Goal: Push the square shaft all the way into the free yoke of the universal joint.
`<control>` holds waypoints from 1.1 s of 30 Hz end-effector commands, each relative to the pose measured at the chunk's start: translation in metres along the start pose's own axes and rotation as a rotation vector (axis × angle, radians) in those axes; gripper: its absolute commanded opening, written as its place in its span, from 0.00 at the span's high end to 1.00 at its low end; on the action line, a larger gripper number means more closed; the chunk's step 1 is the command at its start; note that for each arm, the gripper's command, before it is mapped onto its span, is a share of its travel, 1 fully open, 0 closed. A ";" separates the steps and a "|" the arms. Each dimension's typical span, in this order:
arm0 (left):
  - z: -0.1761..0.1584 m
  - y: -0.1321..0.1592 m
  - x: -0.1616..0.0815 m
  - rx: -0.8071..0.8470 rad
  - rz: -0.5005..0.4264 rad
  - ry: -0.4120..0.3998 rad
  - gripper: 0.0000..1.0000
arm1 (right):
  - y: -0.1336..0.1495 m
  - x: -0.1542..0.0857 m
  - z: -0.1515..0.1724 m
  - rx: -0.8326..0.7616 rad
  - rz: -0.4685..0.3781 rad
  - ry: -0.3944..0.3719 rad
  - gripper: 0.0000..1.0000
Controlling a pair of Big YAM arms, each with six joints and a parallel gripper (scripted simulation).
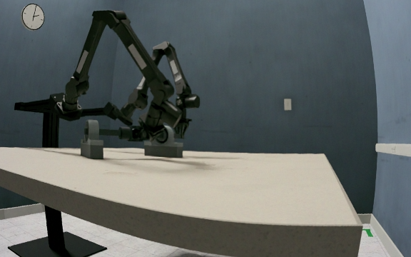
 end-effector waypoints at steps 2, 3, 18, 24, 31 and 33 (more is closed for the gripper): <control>0.010 -0.007 -0.003 0.000 -0.023 -0.022 0.82 | -0.009 -0.011 0.008 -0.037 -0.020 0.000 0.44; 0.009 -0.005 -0.003 0.004 -0.023 -0.022 0.82 | -0.009 -0.011 0.008 -0.037 -0.020 0.000 0.44; 0.009 0.004 -0.003 0.001 -0.016 -0.032 0.82 | -0.016 -0.016 0.013 -0.051 -0.026 0.013 0.44; 0.016 -0.009 -0.002 -0.001 -0.026 -0.033 0.82 | -0.016 -0.016 0.013 -0.053 -0.023 0.015 0.44; 0.016 -0.014 -0.002 -0.002 -0.026 -0.033 0.82 | -0.009 -0.011 0.008 -0.032 -0.017 0.003 0.44; 0.016 -0.016 -0.002 -0.002 -0.027 -0.033 0.82 | -0.009 -0.011 0.008 -0.032 -0.017 0.003 0.44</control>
Point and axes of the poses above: on each arm, the point where the finger pads meet when closed, its own x axis out along the fingers, its own z axis across the jaws, y = z × x, the point moved 2 cm from there along -x, back along the fingers, and after that the axes turned 8 degrees about x, right-handed, at the moved point
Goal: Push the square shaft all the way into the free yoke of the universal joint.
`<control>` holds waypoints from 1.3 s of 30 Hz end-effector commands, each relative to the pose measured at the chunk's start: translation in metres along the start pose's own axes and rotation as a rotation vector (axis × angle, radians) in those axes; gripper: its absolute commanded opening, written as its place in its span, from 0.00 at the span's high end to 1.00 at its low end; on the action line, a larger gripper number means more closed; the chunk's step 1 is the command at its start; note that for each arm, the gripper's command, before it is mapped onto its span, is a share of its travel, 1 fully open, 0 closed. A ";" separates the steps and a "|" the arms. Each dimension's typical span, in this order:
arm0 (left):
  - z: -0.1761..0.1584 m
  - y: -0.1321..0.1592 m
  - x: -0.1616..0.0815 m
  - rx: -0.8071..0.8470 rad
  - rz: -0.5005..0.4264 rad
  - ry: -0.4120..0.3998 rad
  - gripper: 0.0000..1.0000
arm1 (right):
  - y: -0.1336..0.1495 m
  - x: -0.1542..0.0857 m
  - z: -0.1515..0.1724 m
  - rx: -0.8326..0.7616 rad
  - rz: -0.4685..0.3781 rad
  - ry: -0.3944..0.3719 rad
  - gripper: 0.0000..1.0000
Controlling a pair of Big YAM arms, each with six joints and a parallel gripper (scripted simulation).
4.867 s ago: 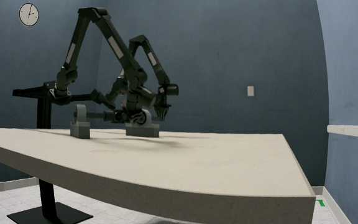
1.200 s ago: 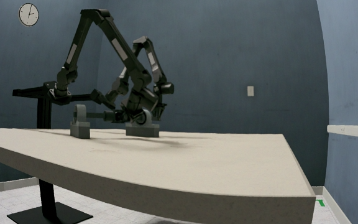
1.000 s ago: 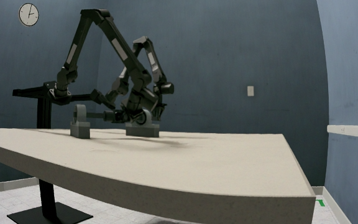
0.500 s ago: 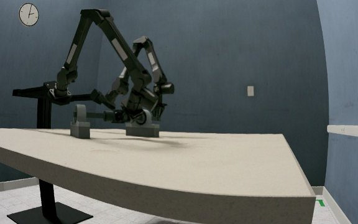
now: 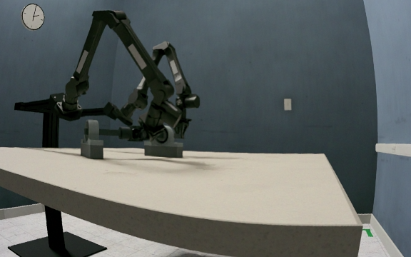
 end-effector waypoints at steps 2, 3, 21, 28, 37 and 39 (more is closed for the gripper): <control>0.017 -0.017 -0.002 -0.003 -0.026 -0.032 0.82 | -0.009 -0.011 0.008 -0.032 -0.017 0.003 0.44; 0.017 -0.018 -0.002 -0.003 -0.026 -0.032 0.82 | -0.009 -0.011 0.008 -0.032 -0.017 0.003 0.44; 0.018 -0.034 -0.003 -0.001 -0.026 -0.027 0.82 | -0.009 -0.011 0.008 -0.032 -0.017 0.003 0.44; 0.017 -0.041 -0.003 0.001 -0.026 -0.023 0.82 | -0.009 -0.011 0.008 -0.032 -0.017 0.003 0.44; 0.018 -0.049 -0.003 0.001 -0.027 -0.023 0.82 | -0.009 -0.011 0.008 -0.032 -0.017 0.003 0.44; 0.019 -0.051 -0.003 0.001 -0.027 -0.023 0.82 | -0.009 -0.011 0.008 -0.032 -0.017 0.003 0.44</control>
Point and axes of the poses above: on each arm, the point where the finger pads meet when closed, its own x axis out along the fingers, its own z axis across the jaws, y = z × x, the point moved 2 cm from there along -x, back along the fingers, and after that the axes turned 8 degrees about x, right-handed, at the moved point
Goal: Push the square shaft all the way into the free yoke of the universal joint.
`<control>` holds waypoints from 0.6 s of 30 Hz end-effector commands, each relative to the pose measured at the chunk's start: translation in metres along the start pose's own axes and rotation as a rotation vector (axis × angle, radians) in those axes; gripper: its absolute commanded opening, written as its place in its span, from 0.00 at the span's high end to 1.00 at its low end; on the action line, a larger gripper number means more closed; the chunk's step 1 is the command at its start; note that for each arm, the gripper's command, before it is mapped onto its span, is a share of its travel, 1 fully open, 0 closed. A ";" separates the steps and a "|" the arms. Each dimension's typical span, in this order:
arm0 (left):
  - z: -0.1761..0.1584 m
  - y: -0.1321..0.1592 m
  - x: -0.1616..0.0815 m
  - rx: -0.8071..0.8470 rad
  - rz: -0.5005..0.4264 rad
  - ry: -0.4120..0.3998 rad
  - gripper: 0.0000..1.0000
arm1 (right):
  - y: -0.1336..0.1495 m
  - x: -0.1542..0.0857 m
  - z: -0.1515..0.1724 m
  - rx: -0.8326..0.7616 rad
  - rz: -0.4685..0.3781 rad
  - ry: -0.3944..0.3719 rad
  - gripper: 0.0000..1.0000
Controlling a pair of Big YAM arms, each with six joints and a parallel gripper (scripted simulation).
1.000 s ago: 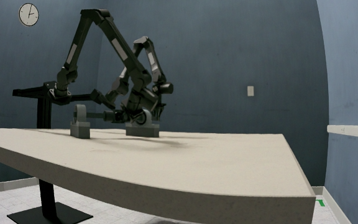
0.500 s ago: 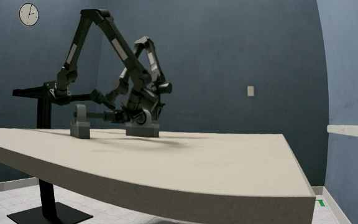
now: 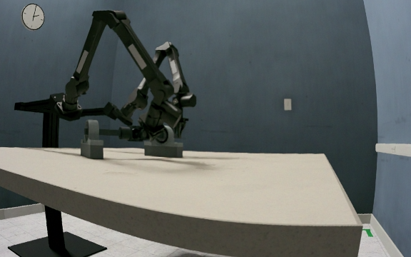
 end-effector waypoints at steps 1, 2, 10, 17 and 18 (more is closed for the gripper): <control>0.014 -0.019 -0.002 0.001 -0.030 -0.015 0.82 | -0.009 -0.011 0.008 -0.032 -0.018 0.003 0.44; 0.014 -0.020 -0.002 0.001 -0.030 -0.015 0.82 | -0.009 -0.011 0.008 -0.032 -0.018 0.003 0.44; 0.014 -0.024 -0.003 0.002 -0.030 -0.013 0.82 | -0.009 -0.011 0.008 -0.032 -0.018 0.003 0.44; 0.014 -0.027 -0.003 0.002 -0.033 -0.012 0.82 | -0.009 -0.011 0.008 -0.032 -0.018 0.003 0.44; 0.014 -0.027 -0.003 0.002 -0.033 -0.012 0.82 | -0.009 -0.011 0.008 -0.032 -0.018 0.003 0.44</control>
Point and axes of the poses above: on each arm, the point where the finger pads meet when closed, its own x axis out along the fingers, its own z axis across the jaws, y = z × x, the point moved 2 cm from there along -x, back along the fingers, and after that the axes turned 8 degrees about x, right-handed, at the moved point
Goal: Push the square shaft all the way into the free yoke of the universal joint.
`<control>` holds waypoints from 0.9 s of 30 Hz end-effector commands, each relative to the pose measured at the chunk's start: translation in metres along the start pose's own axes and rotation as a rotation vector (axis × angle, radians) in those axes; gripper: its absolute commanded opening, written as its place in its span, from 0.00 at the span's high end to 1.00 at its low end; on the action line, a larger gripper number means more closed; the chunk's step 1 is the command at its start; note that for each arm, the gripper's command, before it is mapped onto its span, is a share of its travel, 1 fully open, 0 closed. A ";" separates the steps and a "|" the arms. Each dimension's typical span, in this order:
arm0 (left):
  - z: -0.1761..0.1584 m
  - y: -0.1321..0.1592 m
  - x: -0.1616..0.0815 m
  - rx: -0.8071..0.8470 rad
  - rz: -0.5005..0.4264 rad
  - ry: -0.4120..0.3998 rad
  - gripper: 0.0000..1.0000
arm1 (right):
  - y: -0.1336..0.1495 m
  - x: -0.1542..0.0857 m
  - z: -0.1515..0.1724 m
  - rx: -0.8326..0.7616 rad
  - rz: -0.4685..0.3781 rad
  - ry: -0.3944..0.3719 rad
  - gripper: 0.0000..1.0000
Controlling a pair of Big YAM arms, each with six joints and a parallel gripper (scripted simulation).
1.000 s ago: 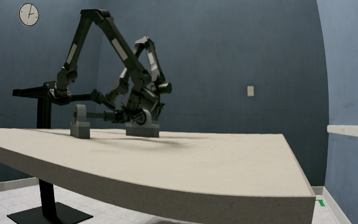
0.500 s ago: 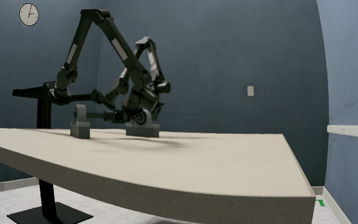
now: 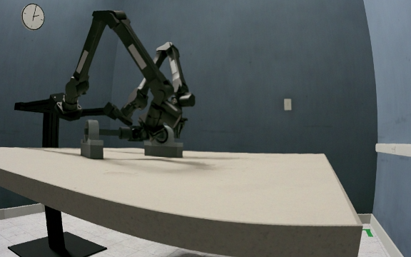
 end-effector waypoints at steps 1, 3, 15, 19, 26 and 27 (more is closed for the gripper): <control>0.013 -0.017 -0.002 0.002 -0.031 -0.010 0.82 | -0.009 -0.011 0.008 -0.032 -0.018 0.003 0.44; 0.008 -0.006 -0.003 0.002 -0.024 -0.010 0.82 | -0.009 -0.011 0.008 -0.032 -0.018 0.003 0.44; 0.007 0.005 -0.001 0.002 -0.017 -0.009 0.59 | -0.009 -0.011 0.008 -0.032 -0.018 0.003 0.21; 0.012 -0.002 -0.014 -0.012 -0.030 -0.051 0.53 | -0.012 -0.021 0.010 -0.048 -0.024 0.017 0.00; 0.002 -0.004 -0.021 -0.020 -0.033 -0.061 0.53 | -0.016 -0.033 0.010 -0.057 -0.035 0.039 0.00; 0.002 -0.004 -0.023 -0.023 -0.035 -0.066 0.53 | -0.016 -0.035 0.010 -0.058 -0.037 0.042 0.00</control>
Point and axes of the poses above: on each arm, the point where the finger pads meet when closed, its own x axis out along the fingers, its own z axis across the jaws, y = z × x, the point moved 2 cm from there along -x, back along the fingers, and after that the axes turned 8 degrees about x, right-handed, at the moved point
